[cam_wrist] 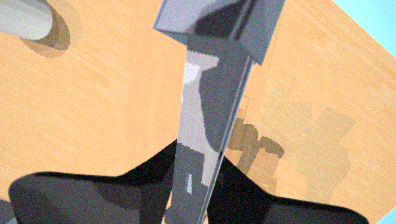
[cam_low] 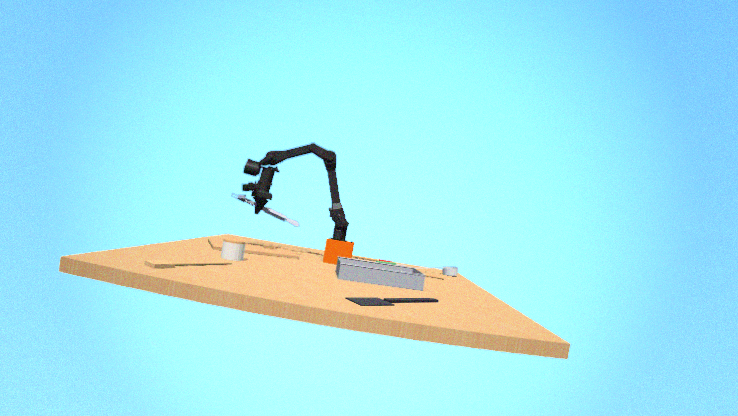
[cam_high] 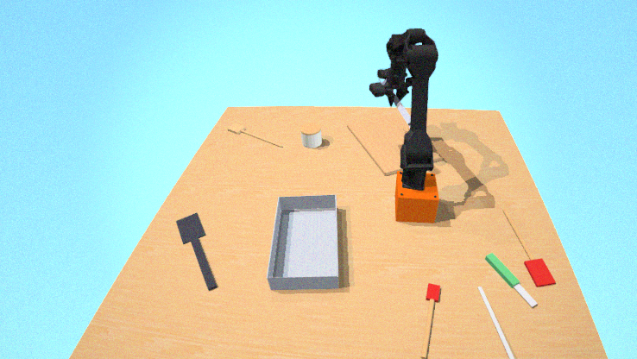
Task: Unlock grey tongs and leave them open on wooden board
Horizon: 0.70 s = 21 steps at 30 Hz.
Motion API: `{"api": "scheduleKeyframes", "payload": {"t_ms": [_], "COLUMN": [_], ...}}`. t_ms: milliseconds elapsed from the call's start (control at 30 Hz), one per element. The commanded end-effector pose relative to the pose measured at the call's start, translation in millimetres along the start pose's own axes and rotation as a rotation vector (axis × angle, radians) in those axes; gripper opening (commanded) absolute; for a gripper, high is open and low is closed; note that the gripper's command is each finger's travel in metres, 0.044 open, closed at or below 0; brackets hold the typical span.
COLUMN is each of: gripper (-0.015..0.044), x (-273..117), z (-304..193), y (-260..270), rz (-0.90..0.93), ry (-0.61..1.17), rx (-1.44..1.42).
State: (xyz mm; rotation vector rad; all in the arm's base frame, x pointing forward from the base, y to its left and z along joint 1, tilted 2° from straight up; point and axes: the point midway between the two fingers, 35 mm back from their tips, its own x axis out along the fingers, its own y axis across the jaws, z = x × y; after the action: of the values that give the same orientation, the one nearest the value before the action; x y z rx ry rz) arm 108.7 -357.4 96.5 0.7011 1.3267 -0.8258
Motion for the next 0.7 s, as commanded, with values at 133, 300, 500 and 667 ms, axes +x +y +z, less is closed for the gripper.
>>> {"api": "scheduleKeyframes", "payload": {"t_ms": [133,300,500,667], "gripper": [-0.015,-0.015,-0.015,-0.015], "x": [-8.7,-13.9,-21.4,-28.6], "z": [4.5,6.3,6.9,6.4], "y": [-2.9,-4.7,-6.4,-7.4], "rz": [0.016,0.024,0.032,0.036], "ry": [-0.166,-0.272,-0.397,-0.499], "rx": [0.028,0.042,0.053,0.056]}}
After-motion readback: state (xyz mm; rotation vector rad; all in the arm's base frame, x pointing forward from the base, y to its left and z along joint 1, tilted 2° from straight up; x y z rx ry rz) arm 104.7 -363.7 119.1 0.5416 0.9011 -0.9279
